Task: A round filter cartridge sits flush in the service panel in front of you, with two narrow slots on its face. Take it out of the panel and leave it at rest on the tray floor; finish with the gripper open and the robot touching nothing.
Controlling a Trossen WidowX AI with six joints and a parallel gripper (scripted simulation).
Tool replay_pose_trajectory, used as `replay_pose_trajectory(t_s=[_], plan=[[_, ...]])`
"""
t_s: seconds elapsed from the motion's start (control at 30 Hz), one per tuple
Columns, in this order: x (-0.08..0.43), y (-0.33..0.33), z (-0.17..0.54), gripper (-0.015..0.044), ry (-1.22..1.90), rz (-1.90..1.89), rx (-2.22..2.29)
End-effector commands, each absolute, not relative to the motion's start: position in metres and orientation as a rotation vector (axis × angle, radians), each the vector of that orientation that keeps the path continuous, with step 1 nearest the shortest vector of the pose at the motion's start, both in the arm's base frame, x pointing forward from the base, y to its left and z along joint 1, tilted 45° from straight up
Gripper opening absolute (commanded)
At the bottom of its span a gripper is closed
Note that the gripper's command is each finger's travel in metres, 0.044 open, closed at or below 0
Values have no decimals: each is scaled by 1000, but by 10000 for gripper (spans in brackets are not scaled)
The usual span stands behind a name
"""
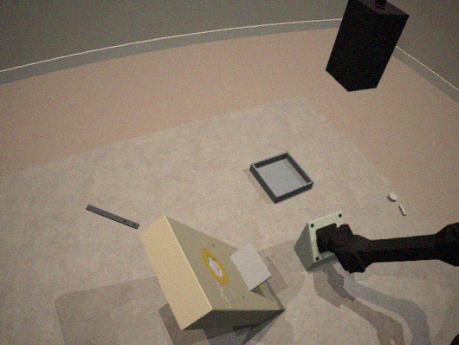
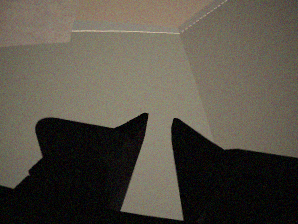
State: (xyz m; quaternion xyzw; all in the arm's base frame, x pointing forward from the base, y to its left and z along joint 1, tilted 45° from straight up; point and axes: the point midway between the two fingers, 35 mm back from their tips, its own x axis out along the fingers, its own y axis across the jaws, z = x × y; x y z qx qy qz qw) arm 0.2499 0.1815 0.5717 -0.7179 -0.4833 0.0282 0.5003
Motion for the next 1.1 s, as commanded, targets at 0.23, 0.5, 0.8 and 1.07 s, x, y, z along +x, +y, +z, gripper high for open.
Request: replay_pose_trajectory(t_s=[0.23,0.5,0.8,1.07], plan=[[338,99,471,112,-674,356,-1665],[366,17,401,112,-316,450,-1463],[357,-82,318,112,54,427,-1190],[324,-120,241,112,237,500,-888]])
